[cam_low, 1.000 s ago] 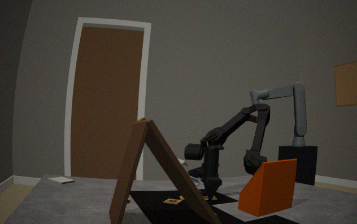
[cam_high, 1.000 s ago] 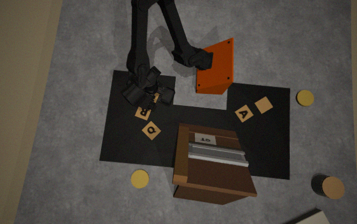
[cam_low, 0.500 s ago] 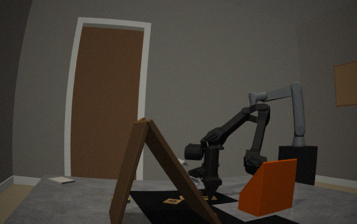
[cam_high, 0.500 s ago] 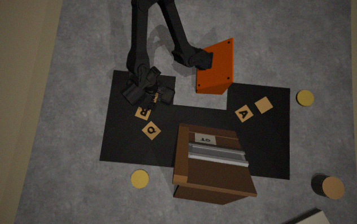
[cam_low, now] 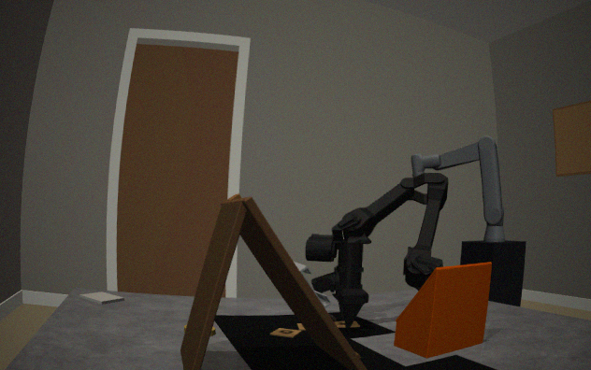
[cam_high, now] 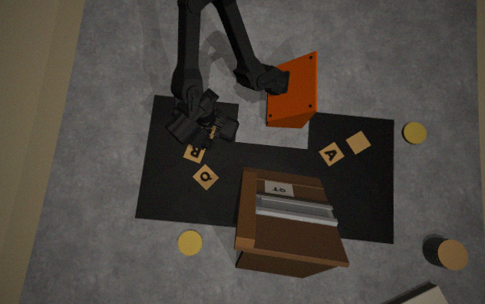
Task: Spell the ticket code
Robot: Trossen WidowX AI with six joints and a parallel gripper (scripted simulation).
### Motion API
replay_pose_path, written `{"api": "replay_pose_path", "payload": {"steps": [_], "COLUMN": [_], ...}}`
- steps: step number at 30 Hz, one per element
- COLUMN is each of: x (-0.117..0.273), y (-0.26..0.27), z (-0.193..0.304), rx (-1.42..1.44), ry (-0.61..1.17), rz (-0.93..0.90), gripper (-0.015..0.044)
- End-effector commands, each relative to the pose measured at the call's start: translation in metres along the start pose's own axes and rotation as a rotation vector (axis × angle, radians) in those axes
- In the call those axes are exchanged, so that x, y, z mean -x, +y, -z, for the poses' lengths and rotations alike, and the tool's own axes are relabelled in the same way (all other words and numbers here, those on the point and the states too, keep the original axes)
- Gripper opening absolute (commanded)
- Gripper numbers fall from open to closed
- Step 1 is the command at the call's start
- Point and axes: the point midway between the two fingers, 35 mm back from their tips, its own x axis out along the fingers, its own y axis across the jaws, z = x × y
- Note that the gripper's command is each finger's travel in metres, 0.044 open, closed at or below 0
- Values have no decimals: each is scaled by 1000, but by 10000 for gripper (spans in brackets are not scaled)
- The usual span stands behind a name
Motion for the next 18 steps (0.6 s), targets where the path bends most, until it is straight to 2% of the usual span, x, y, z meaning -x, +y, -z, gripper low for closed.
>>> {"api": "replay_pose_path", "payload": {"steps": [1,18], "x": [3,13], "y": [0,2], "z": [0,0], "rx": [-7,-7], "ry": [-1,-1], "rz": [3,2], "gripper": [0,0]}}
